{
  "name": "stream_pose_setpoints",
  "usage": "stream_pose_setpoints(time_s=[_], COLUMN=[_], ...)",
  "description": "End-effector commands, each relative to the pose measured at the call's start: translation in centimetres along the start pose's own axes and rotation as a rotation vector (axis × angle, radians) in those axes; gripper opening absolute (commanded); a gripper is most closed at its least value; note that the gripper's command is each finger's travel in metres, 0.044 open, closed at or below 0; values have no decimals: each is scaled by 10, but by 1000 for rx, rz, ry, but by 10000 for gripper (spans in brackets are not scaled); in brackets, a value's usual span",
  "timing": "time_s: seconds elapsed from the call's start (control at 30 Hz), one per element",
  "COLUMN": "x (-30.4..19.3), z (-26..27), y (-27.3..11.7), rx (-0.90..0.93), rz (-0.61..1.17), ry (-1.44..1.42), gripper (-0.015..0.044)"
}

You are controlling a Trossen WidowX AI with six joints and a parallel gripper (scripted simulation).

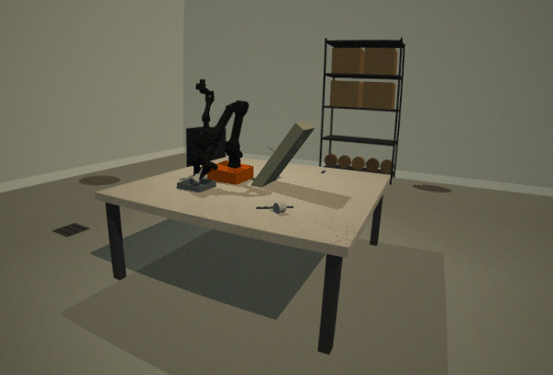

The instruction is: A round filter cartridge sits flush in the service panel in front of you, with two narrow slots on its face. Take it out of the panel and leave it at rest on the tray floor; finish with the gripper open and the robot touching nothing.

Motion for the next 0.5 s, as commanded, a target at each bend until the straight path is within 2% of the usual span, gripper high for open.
stream_pose_setpoints(time_s=[0.0, 0.37, 0.4, 0.47], x=[0, 0, 0, 0], z=[0, 0, 0, 0], y=[0, 0, 0, 0], rx=[0, 0, 0, 0], rz=[1, 1, 1, 1], ry=[0, 0, 0, 0], gripper=[131, 420, 440, 440])
Point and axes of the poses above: the point midway between the two fingers, 35 mm back from their tips, its own y axis out along the fingers, its own z axis across the jaws, x = y × z, the point moved 7 cm from there along -y, back along the fingers, and after that the axes turned 6 degrees about y, right-handed, at the moved point
